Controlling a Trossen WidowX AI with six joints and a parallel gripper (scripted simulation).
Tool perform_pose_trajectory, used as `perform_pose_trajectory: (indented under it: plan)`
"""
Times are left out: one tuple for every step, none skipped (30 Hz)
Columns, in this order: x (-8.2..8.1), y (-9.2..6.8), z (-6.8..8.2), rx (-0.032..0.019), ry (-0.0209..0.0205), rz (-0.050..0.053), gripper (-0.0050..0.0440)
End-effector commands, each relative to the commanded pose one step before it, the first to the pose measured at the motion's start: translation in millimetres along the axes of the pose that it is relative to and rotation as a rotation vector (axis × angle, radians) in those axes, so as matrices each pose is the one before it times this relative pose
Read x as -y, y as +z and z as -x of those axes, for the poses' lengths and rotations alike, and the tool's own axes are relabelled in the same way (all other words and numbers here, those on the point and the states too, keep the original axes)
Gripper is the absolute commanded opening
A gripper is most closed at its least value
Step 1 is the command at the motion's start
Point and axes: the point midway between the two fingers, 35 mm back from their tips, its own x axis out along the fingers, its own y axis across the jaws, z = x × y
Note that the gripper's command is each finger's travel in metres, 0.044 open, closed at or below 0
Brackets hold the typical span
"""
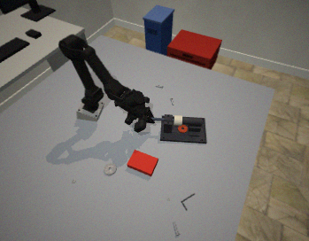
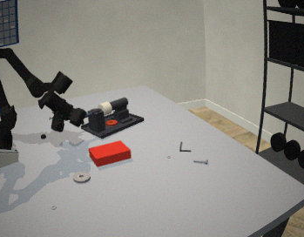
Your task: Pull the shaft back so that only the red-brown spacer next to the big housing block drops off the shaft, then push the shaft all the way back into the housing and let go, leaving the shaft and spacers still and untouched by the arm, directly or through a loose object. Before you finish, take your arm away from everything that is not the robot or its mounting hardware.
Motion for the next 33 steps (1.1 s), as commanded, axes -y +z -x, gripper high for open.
perform_pose_trajectory:
  plan:
    - [0.21,-4.59,-0.74,-0.00980,-0.00363,0.0017,0.0000]
    - [-0.01,-0.19,-0.20,0.00000,0.00000,0.0000,0.0000]
    - [0.00,-0.19,-0.19,0.00000,0.00000,0.0000,0.0000]
    - [0.00,-0.20,-0.19,0.00000,0.00000,0.0000,0.0000]
    - [0.00,-0.20,-0.19,0.00000,0.00000,0.0000,0.0000]
    - [0.00,-0.20,-0.19,0.00000,0.00000,0.0000,0.0000]
    - [0.01,-0.20,-0.19,0.00000,0.00000,0.0000,0.0000]
    - [0.00,-0.20,-0.19,0.00000,0.00000,0.0000,0.0000]
    - [0.00,-0.20,-0.19,0.00000,0.00000,0.0000,0.0000]
    - [0.00,-0.20,-0.19,0.00000,0.00000,0.0000,0.0000]
    - [0.00,-0.20,-0.19,0.00000,0.00000,0.0000,0.0000]
    - [0.00,-0.20,-0.19,0.00000,0.00000,0.0000,0.0000]
    - [0.00,-0.20,-0.19,0.00000,0.00000,0.0000,0.0000]
    - [0.00,-0.20,-0.19,0.00000,0.00000,0.0000,0.0000]
    - [0.00,-0.20,-0.19,0.00000,0.00000,0.0000,0.0000]
    - [0.00,-0.20,-0.19,0.00000,0.00000,0.0000,0.0000]
    - [0.00,0.00,0.00,0.00000,0.00000,0.0000,0.0000]
    - [0.00,0.00,0.00,0.00000,0.00000,0.0000,0.0000]
    - [0.00,-0.19,-0.19,0.00000,0.00000,0.0000,0.0000]
    - [0.00,-0.19,-0.19,0.00000,0.00000,0.0000,0.0000]
    - [0.00,-0.19,-0.19,0.00000,0.00000,0.0000,0.0000]
    - [0.00,-0.20,-0.19,0.00000,0.00000,0.0000,0.0000]
    - [0.00,-0.20,-0.19,0.00000,0.00000,0.0000,0.0000]
    - [0.00,-0.20,-0.19,0.00000,0.00000,0.0000,0.0000]
    - [0.00,-0.19,-0.19,0.00000,0.00000,0.0000,0.0000]
    - [0.00,-0.20,-0.19,0.00000,0.00000,0.0000,0.0000]
    - [0.00,-0.20,-0.19,0.00000,0.00000,0.0000,0.0000]
    - [0.00,-0.20,-0.19,0.00000,0.00000,0.0000,0.0000]
    - [0.00,-0.20,-0.19,0.00000,0.00000,0.0000,0.0000]
    - [0.00,-0.20,-0.19,0.00000,0.00000,0.0000,0.0000]
    - [0.00,-0.20,-0.19,0.00000,0.00000,0.0000,0.0000]
    - [0.00,-0.20,-0.19,0.00000,0.00000,0.0000,0.0000]
    - [0.00,-0.20,-0.19,0.00000,0.00000,0.0000,0.0000]
